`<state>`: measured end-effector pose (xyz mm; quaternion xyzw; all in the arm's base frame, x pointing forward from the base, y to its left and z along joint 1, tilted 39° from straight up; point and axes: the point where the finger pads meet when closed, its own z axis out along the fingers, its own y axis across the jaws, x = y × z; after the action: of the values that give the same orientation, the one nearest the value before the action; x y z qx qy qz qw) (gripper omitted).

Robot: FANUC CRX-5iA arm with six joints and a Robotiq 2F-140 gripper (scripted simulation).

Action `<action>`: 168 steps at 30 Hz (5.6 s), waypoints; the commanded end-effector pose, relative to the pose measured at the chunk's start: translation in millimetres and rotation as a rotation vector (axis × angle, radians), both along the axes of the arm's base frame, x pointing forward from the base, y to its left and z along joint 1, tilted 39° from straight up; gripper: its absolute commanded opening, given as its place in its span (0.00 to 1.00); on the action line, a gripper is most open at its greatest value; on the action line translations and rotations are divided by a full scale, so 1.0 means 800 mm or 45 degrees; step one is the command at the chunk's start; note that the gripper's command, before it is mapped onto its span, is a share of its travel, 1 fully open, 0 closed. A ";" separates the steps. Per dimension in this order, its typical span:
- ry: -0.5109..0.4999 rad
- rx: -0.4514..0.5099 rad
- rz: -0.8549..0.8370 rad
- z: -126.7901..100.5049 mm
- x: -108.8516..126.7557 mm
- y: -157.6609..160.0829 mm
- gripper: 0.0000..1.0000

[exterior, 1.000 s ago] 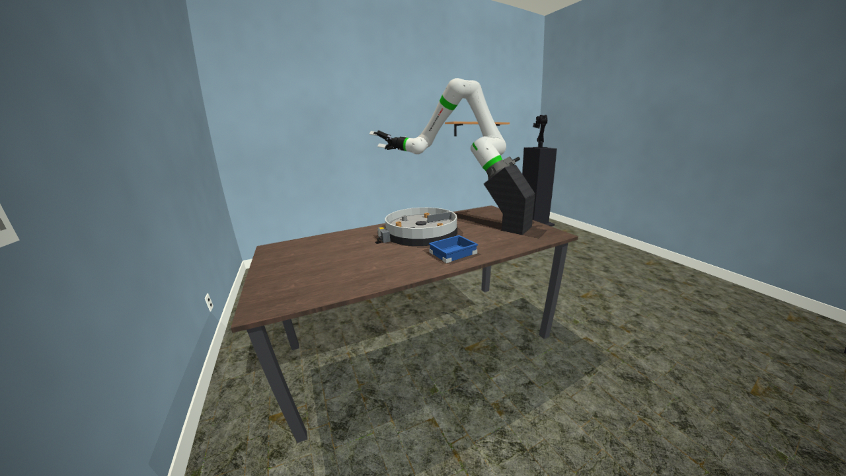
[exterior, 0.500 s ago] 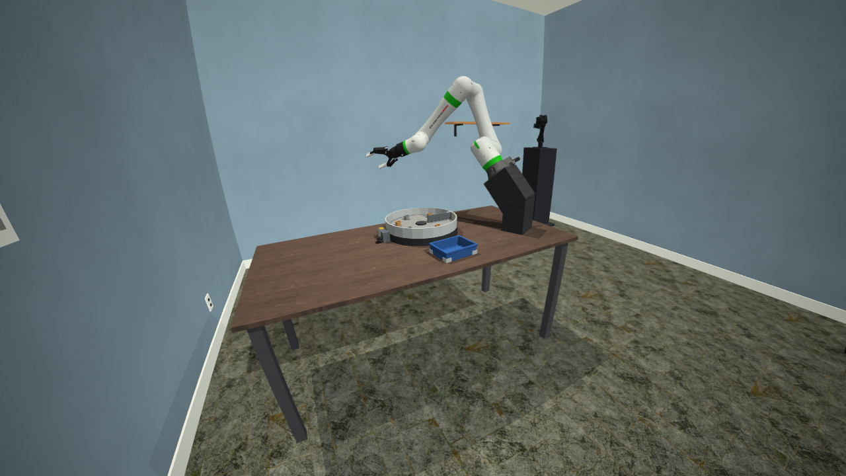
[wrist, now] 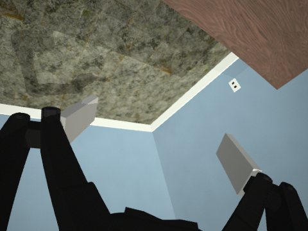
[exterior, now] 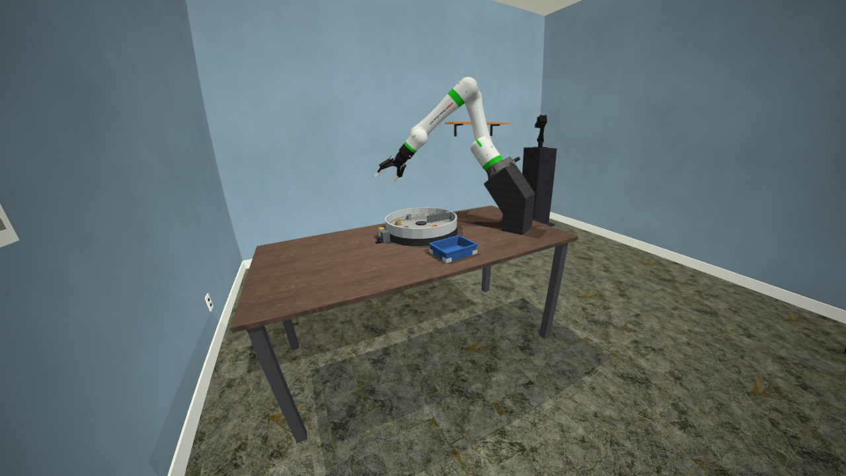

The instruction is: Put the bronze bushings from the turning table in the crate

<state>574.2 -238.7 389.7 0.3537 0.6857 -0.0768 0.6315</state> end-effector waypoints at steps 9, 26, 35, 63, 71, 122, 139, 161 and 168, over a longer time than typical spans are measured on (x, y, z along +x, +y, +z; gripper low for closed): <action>0.703 0.098 0.063 -0.190 -0.081 0.098 1.00; 1.082 0.049 0.041 -0.341 -0.243 0.171 1.00; 1.137 0.038 0.035 -0.349 -0.263 0.174 1.00; 1.137 0.038 0.035 -0.349 -0.263 0.174 0.07; 1.137 0.038 0.035 -0.349 -0.263 0.174 0.07; 1.137 0.038 0.035 -0.349 -0.263 0.174 0.09; 1.137 0.038 0.035 -0.349 -0.263 0.174 0.09; 1.137 0.038 0.035 -0.349 -0.263 0.174 0.09; 1.137 0.038 0.035 -0.349 -0.263 0.174 0.09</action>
<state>364.0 -99.4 110.3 0.2858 0.8968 -0.2037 0.2693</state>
